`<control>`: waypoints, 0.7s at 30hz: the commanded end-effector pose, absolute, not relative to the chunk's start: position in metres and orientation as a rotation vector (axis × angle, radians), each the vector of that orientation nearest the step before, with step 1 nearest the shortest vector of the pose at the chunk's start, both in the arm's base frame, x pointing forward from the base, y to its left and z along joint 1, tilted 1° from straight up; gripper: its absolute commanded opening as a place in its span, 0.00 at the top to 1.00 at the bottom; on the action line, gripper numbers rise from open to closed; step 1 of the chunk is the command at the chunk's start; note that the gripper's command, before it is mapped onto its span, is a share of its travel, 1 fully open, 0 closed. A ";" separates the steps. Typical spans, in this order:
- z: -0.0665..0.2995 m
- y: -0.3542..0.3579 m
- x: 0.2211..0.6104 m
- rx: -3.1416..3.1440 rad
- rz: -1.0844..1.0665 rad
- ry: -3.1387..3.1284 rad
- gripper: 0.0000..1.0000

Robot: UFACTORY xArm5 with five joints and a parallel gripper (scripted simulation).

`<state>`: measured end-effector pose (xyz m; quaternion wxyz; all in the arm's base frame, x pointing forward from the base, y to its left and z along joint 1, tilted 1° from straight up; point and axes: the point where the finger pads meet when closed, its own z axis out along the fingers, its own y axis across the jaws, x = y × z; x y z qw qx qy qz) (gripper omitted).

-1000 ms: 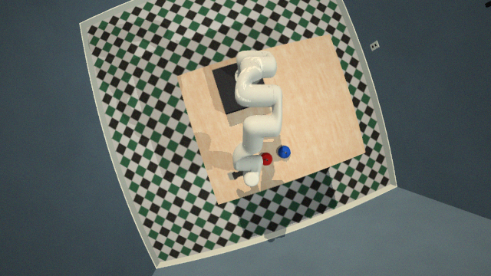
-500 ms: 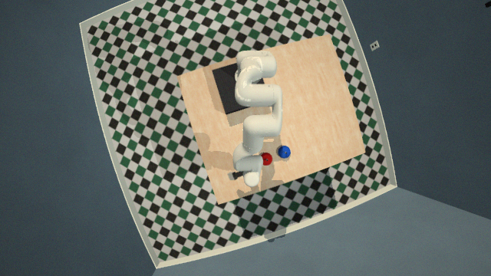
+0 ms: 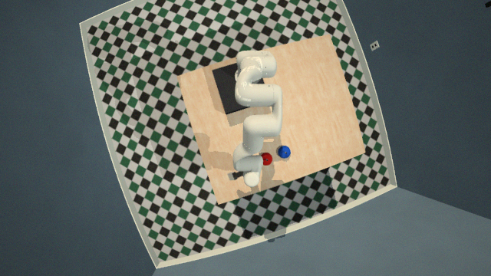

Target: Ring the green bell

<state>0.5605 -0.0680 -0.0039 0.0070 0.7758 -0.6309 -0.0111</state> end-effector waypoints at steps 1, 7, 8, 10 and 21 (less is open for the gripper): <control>-0.002 -0.068 0.562 2.428 -0.029 -1.975 1.00; -0.002 -0.068 0.562 2.428 -0.029 -1.975 1.00; -0.002 -0.068 0.562 2.428 -0.029 -1.975 1.00; -0.002 -0.068 0.562 2.428 -0.029 -1.975 1.00; 0.004 -0.068 0.563 2.428 -0.029 -1.975 1.00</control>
